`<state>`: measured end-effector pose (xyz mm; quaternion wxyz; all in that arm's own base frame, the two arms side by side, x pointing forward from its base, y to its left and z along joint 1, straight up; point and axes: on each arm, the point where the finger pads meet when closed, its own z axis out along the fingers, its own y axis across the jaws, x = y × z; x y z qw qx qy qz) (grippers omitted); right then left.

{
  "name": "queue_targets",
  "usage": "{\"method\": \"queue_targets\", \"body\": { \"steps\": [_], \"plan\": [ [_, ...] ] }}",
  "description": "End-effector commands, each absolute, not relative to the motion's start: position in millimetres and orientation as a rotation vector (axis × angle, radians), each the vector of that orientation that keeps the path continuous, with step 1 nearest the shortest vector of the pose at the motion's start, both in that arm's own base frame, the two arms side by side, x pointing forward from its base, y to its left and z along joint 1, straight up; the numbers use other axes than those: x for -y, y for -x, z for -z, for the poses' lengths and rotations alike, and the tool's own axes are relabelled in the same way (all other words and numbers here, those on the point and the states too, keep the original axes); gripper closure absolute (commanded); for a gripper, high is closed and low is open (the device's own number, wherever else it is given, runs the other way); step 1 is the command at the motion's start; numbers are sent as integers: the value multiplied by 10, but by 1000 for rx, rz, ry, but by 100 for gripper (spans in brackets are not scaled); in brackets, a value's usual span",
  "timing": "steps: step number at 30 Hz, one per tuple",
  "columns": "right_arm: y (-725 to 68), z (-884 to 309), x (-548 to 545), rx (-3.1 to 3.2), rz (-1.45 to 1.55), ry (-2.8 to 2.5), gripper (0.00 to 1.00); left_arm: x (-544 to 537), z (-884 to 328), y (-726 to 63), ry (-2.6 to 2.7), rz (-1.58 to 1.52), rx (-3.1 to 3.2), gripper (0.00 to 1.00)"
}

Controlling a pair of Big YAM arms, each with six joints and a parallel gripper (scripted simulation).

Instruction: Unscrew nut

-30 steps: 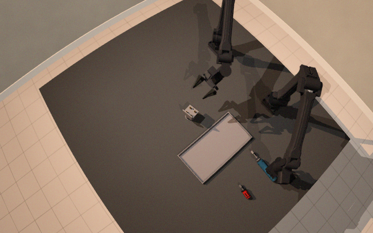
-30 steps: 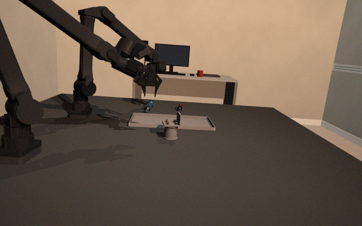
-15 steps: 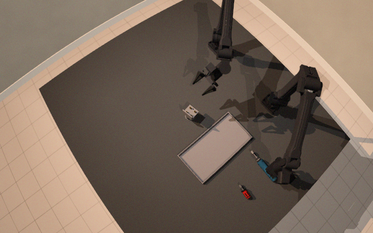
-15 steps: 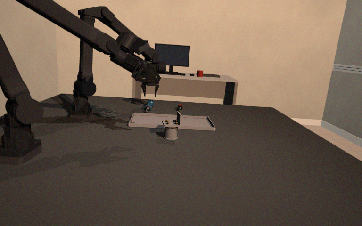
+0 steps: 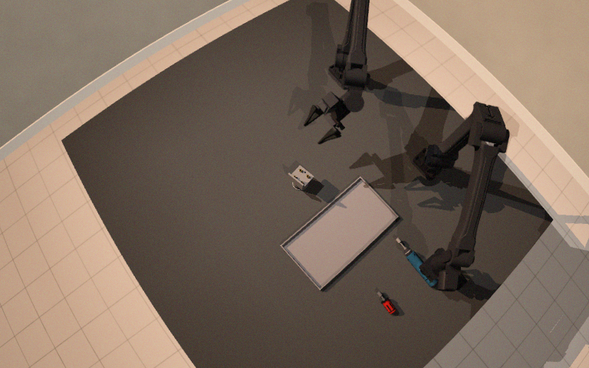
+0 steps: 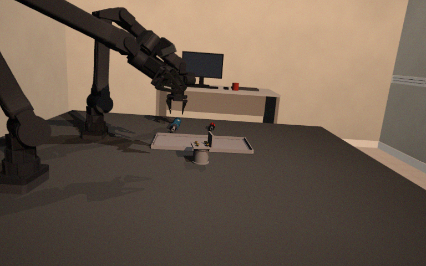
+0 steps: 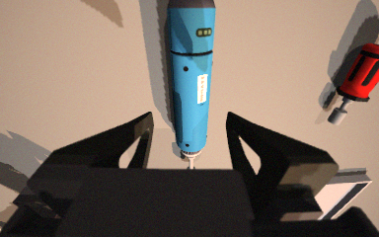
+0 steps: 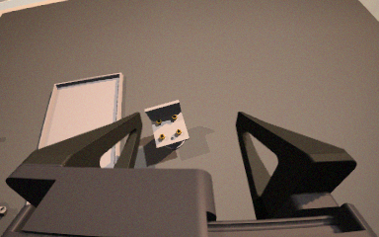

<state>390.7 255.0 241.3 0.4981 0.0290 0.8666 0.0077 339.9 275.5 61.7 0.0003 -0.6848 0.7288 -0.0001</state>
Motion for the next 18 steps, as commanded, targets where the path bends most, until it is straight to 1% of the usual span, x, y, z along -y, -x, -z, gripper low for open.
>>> {"method": "queue_targets", "body": {
  "steps": [1, 5, 9, 11, 18],
  "plan": [
    [-4007, -2923, -2538, -2057, -85, -155, 14, -2831, -744, -3501, 2127, 4, -2267, 35],
    [-3976, -2965, -2485, -2077, -80, -167, 14, -2831, -744, -3501, 2127, 4, -2267, 35],
    [-3970, -2753, -2494, -2108, -45, -147, 14, -2831, -744, -3501, 2127, 4, -2267, 35],
    [-3938, -3020, -2436, -2087, -82, -178, 14, -2831, -744, -3501, 2127, 4, -2267, 35],
    [-3818, -3154, -2278, -2130, -75, -213, 14, -2831, -744, -3501, 2127, 4, -2267, 35]
  ]
}}
